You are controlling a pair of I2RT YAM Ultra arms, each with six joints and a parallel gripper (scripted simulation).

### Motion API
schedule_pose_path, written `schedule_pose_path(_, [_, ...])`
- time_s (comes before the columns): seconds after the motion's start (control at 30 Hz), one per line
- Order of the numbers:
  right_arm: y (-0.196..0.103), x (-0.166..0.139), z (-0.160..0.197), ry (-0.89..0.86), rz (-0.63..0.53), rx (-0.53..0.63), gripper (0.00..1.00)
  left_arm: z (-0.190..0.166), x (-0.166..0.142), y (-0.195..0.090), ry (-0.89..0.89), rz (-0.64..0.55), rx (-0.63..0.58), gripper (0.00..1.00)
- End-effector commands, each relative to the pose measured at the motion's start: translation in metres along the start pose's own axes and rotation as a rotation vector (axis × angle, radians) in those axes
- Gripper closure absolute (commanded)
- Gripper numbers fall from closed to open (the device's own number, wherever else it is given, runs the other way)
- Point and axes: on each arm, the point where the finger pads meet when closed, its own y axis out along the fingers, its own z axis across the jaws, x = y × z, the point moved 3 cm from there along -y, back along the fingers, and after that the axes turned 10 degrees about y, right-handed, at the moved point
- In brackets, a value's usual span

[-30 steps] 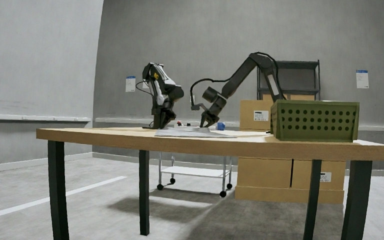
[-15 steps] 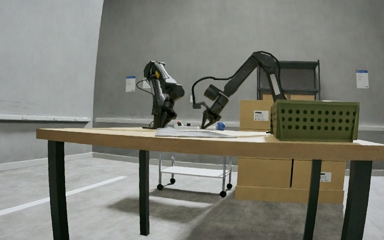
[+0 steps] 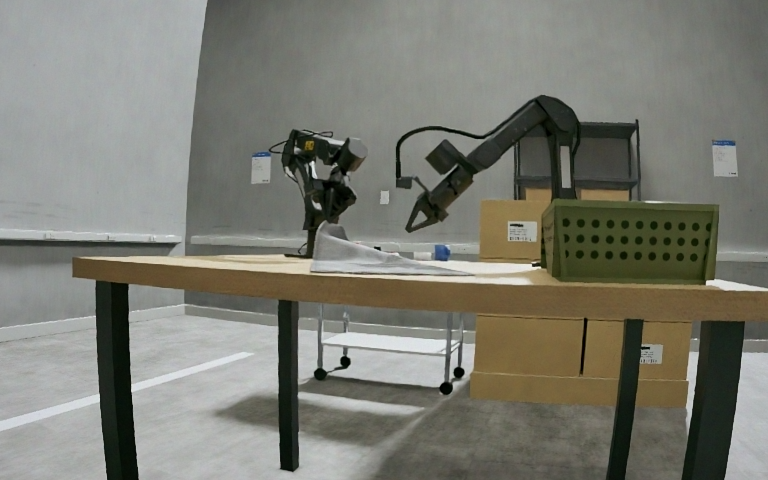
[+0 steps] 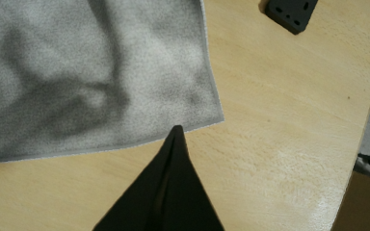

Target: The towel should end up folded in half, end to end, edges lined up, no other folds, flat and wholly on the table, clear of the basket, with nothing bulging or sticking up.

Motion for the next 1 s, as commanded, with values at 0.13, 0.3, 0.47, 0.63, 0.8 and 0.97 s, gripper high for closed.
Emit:
schedule_pose_path(0.13, [-0.006, 0.007, -0.002, -0.035, 0.017, -0.079, 0.4, -0.023, 0.016, -0.005, 0.033, -0.004, -0.026, 0.4])
schedule_pose_path(0.3, [-0.009, 0.009, -0.001, -0.029, 0.008, -0.064, 0.4, -0.015, 0.019, -0.006, 0.02, -0.019, -0.012, 0.4])
schedule_pose_path(0.47, [-0.009, 0.01, -0.001, -0.029, 0.007, -0.064, 0.4, -0.021, 0.02, -0.006, 0.029, -0.022, -0.026, 0.4])
schedule_pose_path(0.63, [-0.024, 0.02, 0.007, -0.024, 0.003, -0.063, 0.4, -0.022, 0.029, -0.021, 0.027, -0.005, -0.026, 0.4])
schedule_pose_path(0.8, [-0.04, 0.031, 0.016, -0.031, 0.008, -0.081, 0.4, -0.024, 0.046, -0.04, 0.028, -0.005, -0.026, 0.4])
schedule_pose_path(0.97, [-0.044, 0.034, 0.018, -0.031, 0.009, -0.081, 0.4, -0.024, 0.042, -0.035, 0.025, 0.023, -0.026, 0.4])
